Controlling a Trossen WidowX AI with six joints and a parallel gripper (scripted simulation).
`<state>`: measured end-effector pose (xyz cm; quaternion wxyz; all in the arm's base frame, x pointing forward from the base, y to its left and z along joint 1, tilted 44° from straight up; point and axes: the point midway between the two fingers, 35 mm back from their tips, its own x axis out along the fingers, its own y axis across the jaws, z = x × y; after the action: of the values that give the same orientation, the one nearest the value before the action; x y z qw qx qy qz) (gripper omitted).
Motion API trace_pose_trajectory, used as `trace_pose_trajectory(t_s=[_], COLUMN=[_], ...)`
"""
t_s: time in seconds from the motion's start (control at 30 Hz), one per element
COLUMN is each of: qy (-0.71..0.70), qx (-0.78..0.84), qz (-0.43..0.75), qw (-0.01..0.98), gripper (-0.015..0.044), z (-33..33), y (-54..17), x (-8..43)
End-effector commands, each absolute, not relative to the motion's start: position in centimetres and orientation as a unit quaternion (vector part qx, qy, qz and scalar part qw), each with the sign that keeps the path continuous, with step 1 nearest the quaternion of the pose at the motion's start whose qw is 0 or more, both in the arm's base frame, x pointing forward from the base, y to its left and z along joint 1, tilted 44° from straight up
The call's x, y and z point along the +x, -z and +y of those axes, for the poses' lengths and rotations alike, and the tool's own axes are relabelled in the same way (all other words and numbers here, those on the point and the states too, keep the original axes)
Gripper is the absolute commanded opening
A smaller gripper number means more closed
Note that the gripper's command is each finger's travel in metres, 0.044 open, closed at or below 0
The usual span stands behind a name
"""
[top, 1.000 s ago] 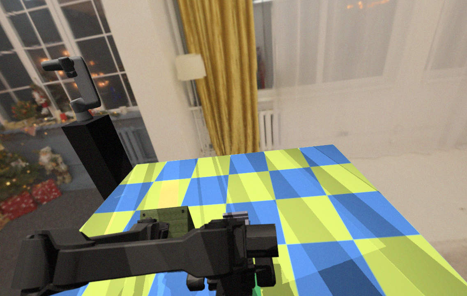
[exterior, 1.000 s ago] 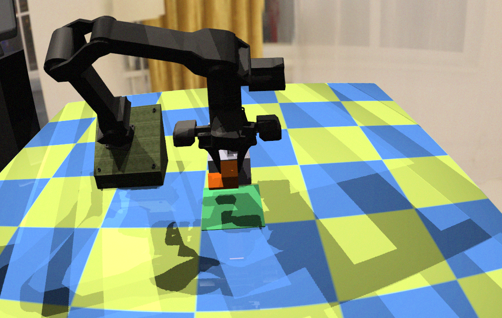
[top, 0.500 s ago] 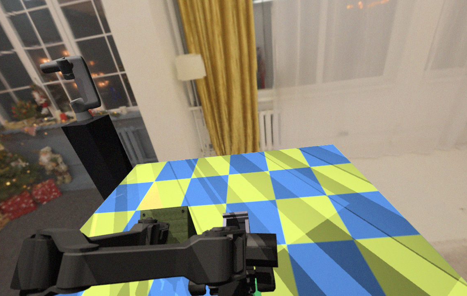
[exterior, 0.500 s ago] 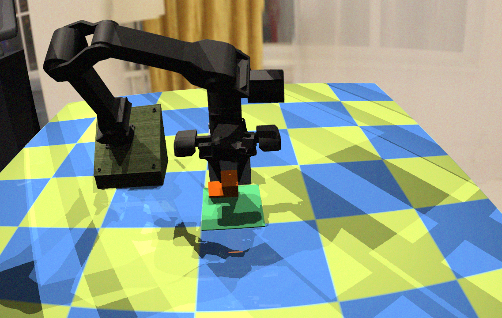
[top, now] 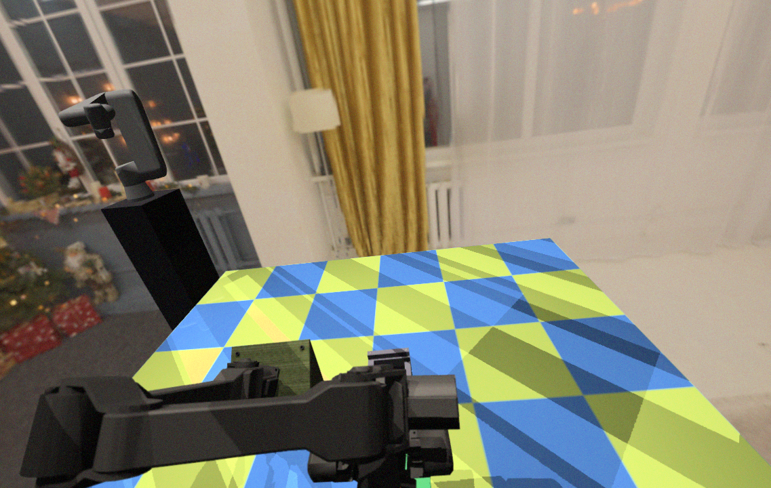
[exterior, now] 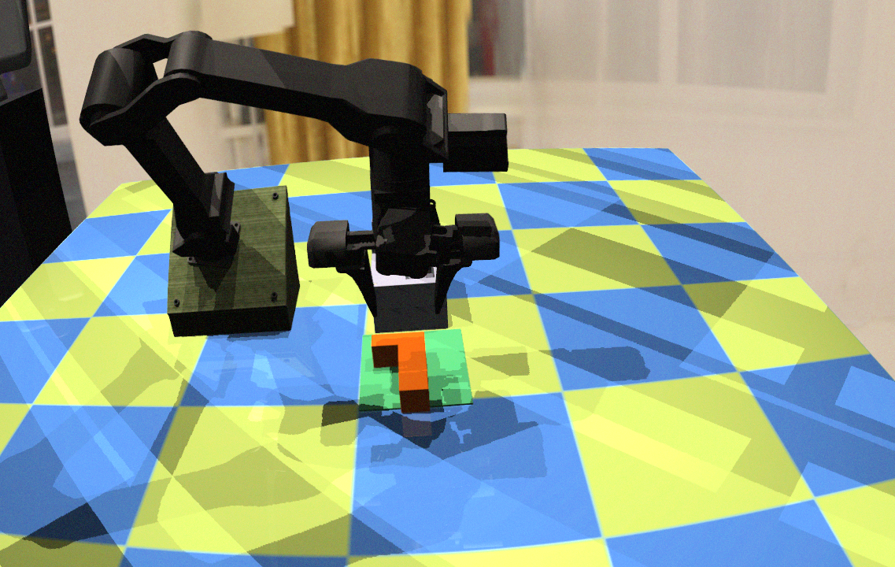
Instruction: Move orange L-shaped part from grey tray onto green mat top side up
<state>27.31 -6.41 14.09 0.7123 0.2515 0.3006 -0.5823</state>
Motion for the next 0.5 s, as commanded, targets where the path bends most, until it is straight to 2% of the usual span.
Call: trace_pose_trajectory(t_s=[0.0,0.13,0.47], qy=[0.575,0.575,0.571], qx=[0.257,0.255,0.255], qz=[0.299,0.298,0.297], qw=[0.717,0.718,0.722], gripper=[0.0394,0.0400,0.0400], z=[-4.1,-1.3,-1.4], y=[-16.3,-19.5,-19.2], x=[27.4,26.4,26.6])
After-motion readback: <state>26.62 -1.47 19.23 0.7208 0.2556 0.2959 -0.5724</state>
